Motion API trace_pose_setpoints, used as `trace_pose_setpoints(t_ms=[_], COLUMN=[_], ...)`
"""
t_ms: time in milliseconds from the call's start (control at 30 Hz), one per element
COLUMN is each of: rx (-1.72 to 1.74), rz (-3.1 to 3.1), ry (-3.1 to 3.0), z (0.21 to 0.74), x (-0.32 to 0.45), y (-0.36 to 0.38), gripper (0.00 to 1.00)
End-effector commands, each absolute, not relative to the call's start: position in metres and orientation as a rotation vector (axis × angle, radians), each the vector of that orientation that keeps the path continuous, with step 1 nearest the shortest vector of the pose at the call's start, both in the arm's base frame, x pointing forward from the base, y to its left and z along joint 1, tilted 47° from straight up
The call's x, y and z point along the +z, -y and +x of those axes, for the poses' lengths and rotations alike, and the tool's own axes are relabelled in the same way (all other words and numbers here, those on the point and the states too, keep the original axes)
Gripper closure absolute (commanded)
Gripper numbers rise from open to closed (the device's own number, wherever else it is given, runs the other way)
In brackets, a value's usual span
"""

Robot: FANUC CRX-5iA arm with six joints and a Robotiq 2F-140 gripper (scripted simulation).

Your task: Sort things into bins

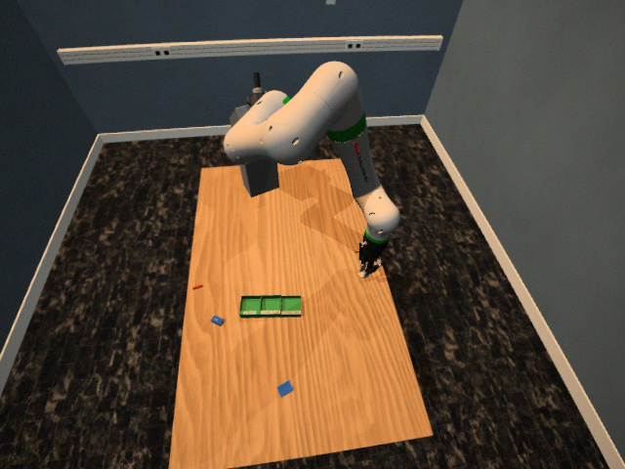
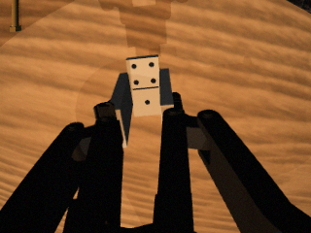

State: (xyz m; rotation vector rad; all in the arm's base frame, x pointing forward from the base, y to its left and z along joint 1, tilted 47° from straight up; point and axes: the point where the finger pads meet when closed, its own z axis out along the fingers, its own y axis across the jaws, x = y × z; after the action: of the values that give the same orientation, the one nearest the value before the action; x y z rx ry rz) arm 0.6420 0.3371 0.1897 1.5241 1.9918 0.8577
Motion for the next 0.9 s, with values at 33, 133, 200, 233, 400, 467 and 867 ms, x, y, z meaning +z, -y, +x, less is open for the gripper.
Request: trace_pose_setpoints(t_ms=[33,133,200,233,400,467,867], rx=[0.936,0.972,0.995,1.008,1.043,1.043,1.043], rz=[1.732,1.848,1.923,1.959,2.038,2.038,2.038], ry=[-1.865,-1.791,-1.739,-1.71,-1.638,-1.638,-1.638], z=[0.645,0.646,0.647,0.648,0.65,0.651,0.657], x=[0.185,0.182,0.18,0.179,0.175,0.173,0.161], y=[-0.309,-0.291,-0.279,-0.273,-0.256,-0.244,-0.173], gripper=[0.79,0.79,0.79,0.79,0.79,0.79,0.79])
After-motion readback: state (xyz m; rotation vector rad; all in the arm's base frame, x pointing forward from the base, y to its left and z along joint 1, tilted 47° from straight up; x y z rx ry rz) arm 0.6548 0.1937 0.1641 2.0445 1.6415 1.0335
